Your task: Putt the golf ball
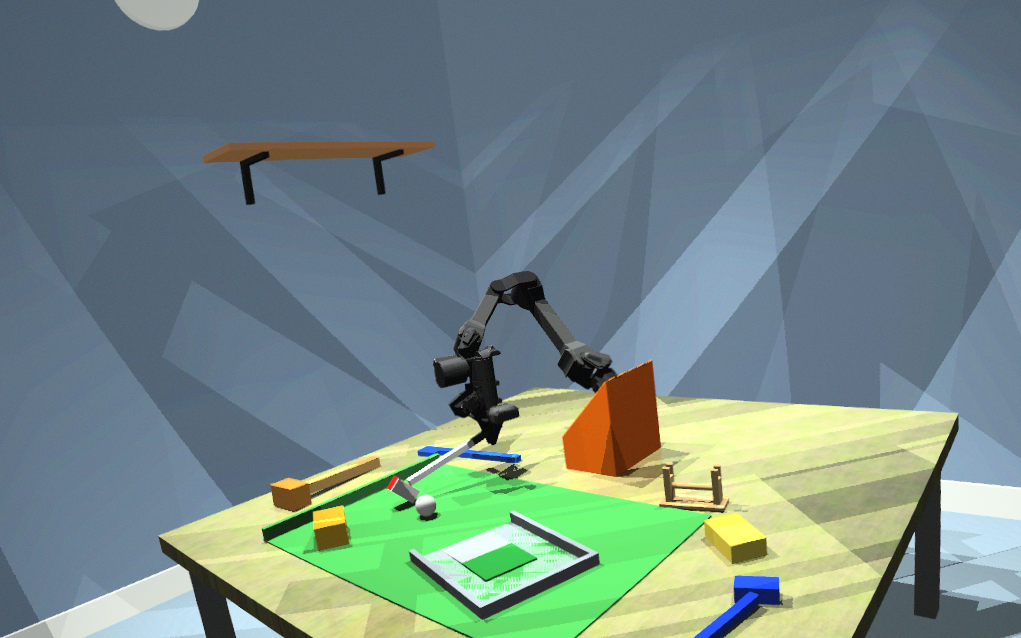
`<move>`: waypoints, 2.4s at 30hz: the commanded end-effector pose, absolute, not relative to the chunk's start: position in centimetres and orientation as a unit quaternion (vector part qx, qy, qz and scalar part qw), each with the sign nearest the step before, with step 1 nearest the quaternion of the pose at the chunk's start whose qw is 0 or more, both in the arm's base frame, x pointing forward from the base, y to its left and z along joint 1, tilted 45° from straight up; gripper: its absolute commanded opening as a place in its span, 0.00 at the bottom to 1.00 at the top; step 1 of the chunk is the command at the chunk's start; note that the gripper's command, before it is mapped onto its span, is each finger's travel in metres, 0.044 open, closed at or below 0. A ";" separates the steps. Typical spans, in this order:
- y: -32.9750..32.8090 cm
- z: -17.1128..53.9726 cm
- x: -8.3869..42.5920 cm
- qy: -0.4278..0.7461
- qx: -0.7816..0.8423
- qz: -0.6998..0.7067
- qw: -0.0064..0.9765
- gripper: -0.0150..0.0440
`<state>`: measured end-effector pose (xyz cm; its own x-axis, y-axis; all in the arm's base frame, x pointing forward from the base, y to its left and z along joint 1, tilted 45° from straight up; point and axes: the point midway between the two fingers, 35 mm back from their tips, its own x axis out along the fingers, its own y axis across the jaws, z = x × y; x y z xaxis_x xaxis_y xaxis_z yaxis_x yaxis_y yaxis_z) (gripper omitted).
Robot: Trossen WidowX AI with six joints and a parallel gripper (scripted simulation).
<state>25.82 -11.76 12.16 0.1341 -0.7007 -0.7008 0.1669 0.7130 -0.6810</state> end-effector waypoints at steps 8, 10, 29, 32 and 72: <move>-3.3 4.4 28.0 0.585 -0.226 -0.295 0.721 0.25; -2.2 3.3 27.9 0.584 -0.227 -0.297 0.721 0.25; 2.1 7.4 27.1 0.584 -0.227 -0.296 0.721 0.25; 1.6 6.7 27.1 0.587 -0.232 -0.296 0.717 0.25; 1.6 6.7 27.1 0.587 -0.232 -0.296 0.717 0.25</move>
